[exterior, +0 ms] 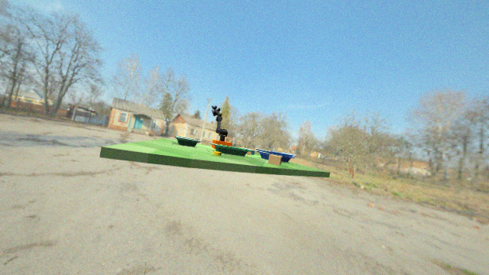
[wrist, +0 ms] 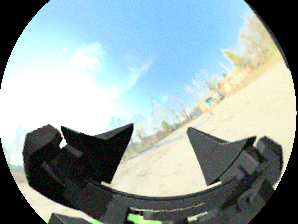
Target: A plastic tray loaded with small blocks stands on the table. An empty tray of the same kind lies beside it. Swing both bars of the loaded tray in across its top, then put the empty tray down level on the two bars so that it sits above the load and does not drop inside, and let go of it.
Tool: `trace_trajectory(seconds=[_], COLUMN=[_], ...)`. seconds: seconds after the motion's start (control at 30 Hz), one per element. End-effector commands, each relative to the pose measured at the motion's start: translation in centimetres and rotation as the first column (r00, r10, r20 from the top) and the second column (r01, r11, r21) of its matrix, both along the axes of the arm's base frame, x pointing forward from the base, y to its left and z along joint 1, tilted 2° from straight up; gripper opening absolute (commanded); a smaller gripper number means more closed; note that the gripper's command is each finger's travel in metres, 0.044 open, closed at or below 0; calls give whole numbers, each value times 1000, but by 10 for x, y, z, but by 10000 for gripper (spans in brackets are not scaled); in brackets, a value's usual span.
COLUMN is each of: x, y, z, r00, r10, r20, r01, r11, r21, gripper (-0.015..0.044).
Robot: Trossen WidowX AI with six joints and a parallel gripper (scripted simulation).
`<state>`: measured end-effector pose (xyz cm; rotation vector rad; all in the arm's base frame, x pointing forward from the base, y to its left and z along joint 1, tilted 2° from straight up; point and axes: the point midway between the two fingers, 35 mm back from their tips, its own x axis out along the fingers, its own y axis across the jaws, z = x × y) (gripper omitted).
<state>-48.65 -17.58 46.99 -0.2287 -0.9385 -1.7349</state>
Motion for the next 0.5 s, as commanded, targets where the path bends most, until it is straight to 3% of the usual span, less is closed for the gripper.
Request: trace_trajectory(seconds=[0.0, 0.23, 0.37, 0.47], x=[0, 2, 35, 63], y=[0, 1, 16, 26], z=[0, 2, 48, 79], r00=[1000, 1000, 996, 989], r10=[0, 0, 5, 9], r20=[0, -4, -85, -147], r01=[0, 0, -10, -24], r11=[1000, 1000, 998, 994], r21=[0, -3, -63, -102], gripper=[374, 190, 85, 83])
